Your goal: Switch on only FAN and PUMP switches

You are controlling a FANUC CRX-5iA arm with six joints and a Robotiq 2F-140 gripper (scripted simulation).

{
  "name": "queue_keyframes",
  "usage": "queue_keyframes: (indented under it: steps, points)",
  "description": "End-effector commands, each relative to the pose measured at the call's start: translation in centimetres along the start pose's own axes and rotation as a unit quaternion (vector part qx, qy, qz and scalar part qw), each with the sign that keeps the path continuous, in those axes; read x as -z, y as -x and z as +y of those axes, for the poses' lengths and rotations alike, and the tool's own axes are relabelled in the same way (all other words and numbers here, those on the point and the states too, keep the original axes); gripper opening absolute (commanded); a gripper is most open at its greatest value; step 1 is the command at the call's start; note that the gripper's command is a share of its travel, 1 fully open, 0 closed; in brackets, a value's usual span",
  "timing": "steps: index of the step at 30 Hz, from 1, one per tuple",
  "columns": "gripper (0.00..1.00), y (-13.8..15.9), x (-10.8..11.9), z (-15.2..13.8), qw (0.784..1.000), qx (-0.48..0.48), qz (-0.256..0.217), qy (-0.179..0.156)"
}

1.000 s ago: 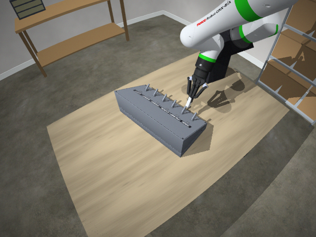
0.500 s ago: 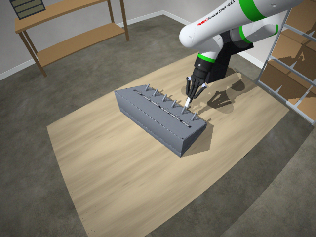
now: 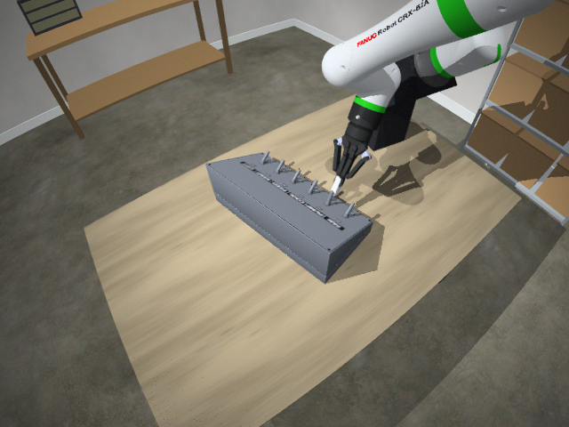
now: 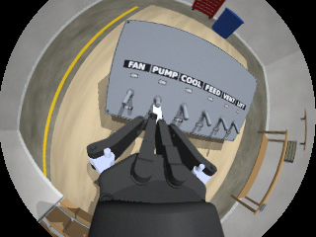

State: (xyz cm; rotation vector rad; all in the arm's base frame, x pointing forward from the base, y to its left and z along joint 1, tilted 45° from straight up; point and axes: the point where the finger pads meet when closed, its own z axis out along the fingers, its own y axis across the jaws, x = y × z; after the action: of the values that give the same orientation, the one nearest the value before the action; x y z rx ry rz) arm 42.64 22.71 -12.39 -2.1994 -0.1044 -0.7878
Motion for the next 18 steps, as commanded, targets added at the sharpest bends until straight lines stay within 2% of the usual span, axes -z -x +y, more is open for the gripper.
queue_keyframes:
  steps: [1, 18]
  points:
    - [0.0, -0.16, 0.01, 0.02, 1.0, 0.0, 0.0, 0.0]
    - [0.0, -0.57, 0.01, 0.02, 1.0, 0.0, 0.0, 0.0]
